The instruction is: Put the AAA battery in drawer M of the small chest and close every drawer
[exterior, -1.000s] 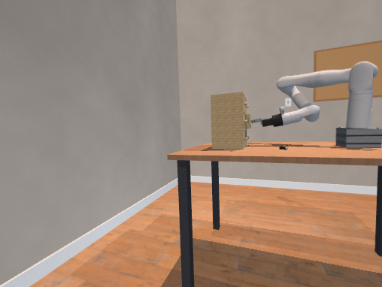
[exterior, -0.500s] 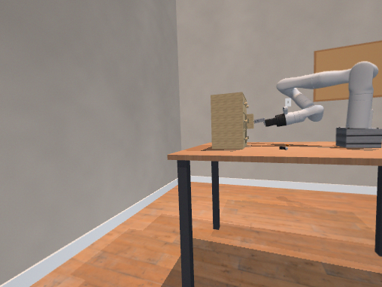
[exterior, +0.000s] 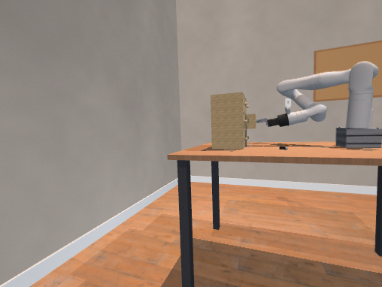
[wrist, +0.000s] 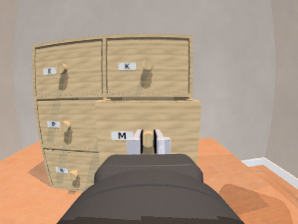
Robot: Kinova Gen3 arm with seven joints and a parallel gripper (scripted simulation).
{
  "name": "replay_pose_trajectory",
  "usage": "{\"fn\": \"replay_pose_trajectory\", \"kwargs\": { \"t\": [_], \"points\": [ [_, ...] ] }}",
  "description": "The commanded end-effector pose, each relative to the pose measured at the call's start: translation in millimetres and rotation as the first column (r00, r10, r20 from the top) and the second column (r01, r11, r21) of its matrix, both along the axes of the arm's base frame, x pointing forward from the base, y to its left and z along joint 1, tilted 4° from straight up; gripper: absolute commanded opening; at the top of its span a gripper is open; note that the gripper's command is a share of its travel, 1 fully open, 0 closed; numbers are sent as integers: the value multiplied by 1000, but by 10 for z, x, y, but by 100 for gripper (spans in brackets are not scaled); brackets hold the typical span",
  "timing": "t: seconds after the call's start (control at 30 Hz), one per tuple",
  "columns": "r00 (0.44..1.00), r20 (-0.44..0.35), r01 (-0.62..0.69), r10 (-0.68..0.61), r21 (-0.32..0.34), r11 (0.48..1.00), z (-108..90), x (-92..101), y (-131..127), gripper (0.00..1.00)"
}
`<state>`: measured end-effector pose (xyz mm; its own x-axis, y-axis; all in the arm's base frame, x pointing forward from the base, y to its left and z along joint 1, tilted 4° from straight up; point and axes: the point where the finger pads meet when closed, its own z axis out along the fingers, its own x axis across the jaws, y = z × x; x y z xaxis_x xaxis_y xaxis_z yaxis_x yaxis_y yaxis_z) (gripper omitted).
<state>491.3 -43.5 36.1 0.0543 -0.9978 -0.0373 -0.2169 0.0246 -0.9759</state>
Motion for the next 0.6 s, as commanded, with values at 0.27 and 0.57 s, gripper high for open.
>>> {"fn": "replay_pose_trajectory", "kwargs": {
  "t": [0.27,0.57],
  "points": [
    [1000,-4,0,0,2,1000,-13,-55,0,37],
    [1000,-4,0,0,2,1000,-13,-69,-1,37]
  ]
}}
